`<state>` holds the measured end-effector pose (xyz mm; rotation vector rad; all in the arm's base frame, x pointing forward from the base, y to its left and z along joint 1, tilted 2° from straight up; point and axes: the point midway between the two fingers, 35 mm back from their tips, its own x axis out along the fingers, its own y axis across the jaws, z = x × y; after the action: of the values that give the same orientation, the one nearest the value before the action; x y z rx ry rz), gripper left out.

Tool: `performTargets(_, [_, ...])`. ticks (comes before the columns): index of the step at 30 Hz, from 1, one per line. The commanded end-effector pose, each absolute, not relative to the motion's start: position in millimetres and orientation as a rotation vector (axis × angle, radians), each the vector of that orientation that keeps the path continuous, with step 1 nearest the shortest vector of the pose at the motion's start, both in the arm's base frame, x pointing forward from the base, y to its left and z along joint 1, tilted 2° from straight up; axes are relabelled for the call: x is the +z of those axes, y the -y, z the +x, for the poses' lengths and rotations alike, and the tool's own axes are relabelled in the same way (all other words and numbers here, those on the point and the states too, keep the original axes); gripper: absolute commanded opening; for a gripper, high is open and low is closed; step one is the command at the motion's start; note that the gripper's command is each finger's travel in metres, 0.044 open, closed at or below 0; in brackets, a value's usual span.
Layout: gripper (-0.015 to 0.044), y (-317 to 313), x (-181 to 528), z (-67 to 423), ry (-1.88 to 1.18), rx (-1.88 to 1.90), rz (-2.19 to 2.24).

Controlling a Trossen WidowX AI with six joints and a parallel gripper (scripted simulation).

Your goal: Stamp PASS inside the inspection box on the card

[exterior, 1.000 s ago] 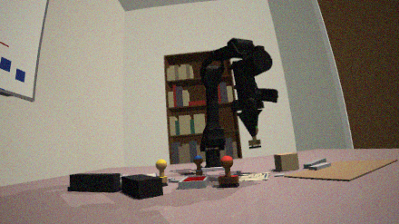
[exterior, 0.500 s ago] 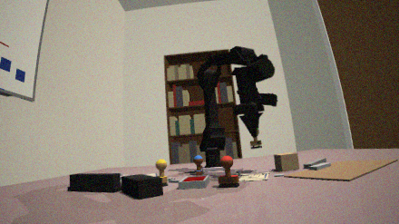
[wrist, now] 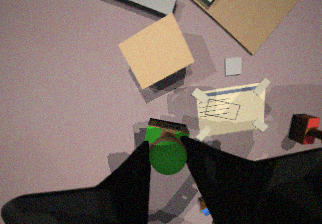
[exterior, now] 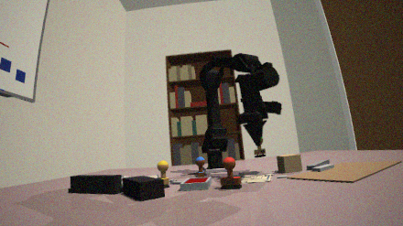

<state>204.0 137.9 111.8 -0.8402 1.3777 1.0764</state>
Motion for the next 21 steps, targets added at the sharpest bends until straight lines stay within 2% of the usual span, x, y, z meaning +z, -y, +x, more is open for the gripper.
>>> performTargets(1, [0.0000, -138, 103, 203, -1.385, 1.077, -0.834])
performTargets(21, [0.0000, -139, 71, 202, -1.386, 1.077, -0.834])
